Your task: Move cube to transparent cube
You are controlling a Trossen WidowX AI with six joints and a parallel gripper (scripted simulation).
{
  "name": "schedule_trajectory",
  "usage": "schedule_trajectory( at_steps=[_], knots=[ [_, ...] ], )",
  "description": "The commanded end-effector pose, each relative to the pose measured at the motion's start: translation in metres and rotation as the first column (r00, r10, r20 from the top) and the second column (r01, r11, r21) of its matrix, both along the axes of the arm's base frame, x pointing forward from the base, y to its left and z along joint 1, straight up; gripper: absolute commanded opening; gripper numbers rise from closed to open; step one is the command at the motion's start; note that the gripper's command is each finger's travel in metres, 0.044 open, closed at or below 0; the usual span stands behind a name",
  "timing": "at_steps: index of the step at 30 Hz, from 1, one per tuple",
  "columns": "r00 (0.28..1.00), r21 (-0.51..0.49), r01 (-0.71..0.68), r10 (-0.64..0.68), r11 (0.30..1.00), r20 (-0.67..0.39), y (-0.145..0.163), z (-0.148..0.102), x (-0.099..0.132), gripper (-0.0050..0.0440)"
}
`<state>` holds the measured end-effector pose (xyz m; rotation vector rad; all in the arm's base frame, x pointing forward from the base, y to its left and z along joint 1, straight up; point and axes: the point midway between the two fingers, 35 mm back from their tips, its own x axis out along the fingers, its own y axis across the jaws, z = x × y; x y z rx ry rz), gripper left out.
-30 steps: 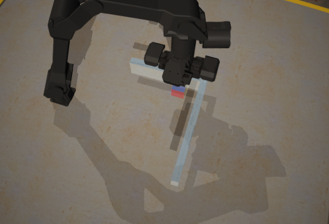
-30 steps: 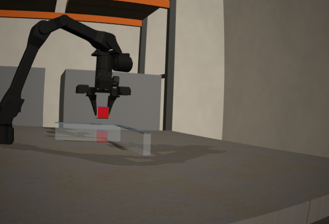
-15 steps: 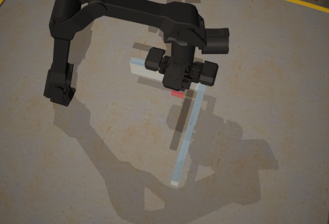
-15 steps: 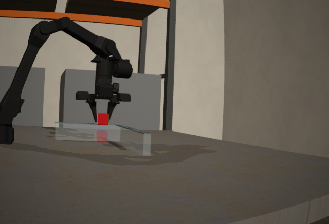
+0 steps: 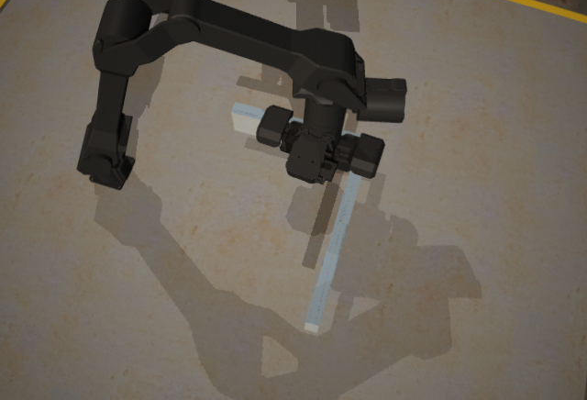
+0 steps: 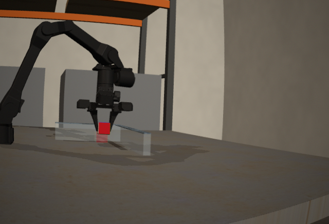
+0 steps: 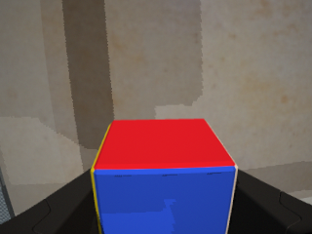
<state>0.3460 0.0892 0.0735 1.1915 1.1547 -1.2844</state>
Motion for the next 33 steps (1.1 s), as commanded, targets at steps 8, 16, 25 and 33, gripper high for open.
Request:
schedule_trajectory(
  at_steps=[8, 16, 25, 33],
  knots=[
    [0.998, 0.066, -0.05, 0.047, 0.997, 0.045, 0.026, 0.0, 0.002, 0.0],
    [0.998, 0.066, -0.05, 0.047, 0.997, 0.045, 0.026, -0.013, 0.002, 0.0],
    [0.998, 0.066, -0.05, 0.047, 0.997, 0.044, 0.025, -0.024, 0.001, 0.0],
    [0.998, 0.068, -0.045, 0.042, 0.997, 0.052, 0.026, -0.021, 0.002, 0.0096]
  ],
)
